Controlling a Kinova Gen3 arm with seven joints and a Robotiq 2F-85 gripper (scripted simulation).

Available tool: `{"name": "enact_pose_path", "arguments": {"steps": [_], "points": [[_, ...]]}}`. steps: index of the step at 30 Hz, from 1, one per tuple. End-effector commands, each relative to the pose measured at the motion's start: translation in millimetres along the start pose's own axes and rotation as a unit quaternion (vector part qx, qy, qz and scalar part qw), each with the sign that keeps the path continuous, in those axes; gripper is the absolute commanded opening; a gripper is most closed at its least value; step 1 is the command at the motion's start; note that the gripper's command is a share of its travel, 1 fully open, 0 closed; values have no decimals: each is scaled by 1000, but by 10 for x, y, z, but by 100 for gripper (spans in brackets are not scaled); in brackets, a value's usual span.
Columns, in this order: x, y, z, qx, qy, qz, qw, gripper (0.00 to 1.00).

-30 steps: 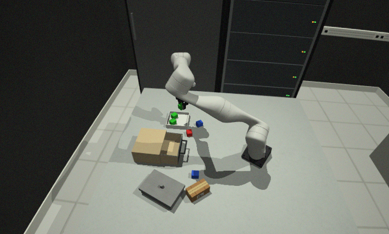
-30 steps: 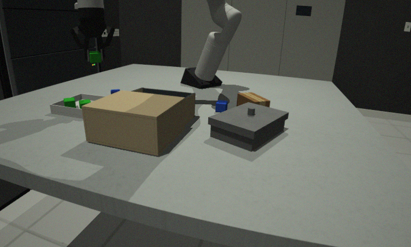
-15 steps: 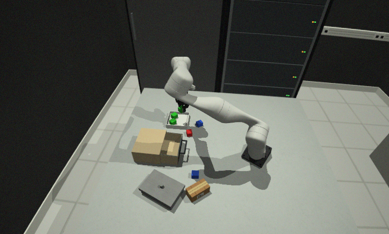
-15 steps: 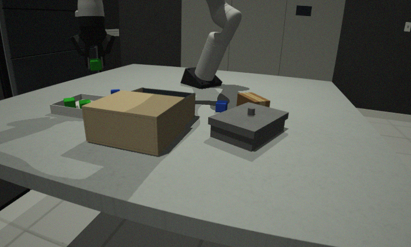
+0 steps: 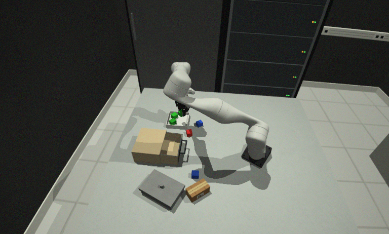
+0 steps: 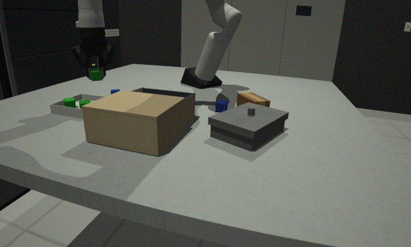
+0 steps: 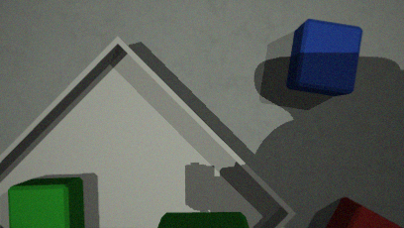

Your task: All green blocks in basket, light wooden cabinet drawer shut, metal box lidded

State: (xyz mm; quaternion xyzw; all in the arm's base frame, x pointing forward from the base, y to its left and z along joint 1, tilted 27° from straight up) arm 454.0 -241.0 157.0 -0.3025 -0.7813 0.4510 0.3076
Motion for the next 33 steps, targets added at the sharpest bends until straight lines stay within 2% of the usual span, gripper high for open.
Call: {"name": "enact_pose_path", "arguments": {"steps": [1, 14, 33], "points": [[-11, 90, -2, 0, -1, 2, 1000, 10], [-17, 407, -3, 0, -1, 2, 1000, 10], [-22, 683, -4, 0, -1, 2, 1000, 10]]}}
Point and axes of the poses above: the point where the finger pads meet when closed, its own y axis out along the fingers, its own x axis across the jaws, z = x × y, the point moved 8 cm from there along -y, back along the fingers, and after that the axes turned 14 degrees about y, right-handed, at the moved point
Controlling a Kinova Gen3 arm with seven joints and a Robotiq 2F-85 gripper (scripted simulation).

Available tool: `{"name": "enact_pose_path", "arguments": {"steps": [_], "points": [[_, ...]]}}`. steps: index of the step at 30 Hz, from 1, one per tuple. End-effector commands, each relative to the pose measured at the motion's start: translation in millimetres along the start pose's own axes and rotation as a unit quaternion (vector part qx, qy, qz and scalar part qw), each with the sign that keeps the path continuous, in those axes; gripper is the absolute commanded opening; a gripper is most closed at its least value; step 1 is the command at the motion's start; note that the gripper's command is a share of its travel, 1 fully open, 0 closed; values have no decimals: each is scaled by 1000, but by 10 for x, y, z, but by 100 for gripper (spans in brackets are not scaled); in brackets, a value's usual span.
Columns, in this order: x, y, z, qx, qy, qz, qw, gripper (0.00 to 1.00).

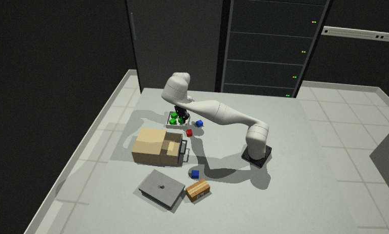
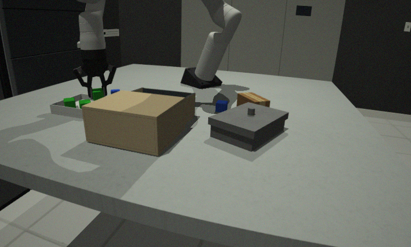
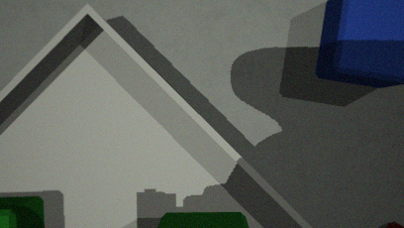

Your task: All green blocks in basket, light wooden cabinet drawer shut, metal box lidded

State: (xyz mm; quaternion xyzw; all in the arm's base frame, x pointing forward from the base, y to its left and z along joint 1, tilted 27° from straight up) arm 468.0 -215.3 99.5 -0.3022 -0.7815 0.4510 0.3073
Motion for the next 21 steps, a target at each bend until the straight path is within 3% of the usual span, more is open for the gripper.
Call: {"name": "enact_pose_path", "arguments": {"steps": [1, 21], "points": [[-9, 52, 3, 0, -1, 3, 1000, 10], [-11, 198, 2, 0, -1, 3, 1000, 10]]}}
Point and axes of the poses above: the point where the finger pads meet when closed, its own y axis out along the fingers, its own x axis across the jaws, z = x × y, the point moved 8 cm from there along -y, back along the fingers, and after that the axes turned 14 degrees about y, right-handed, at the moved point
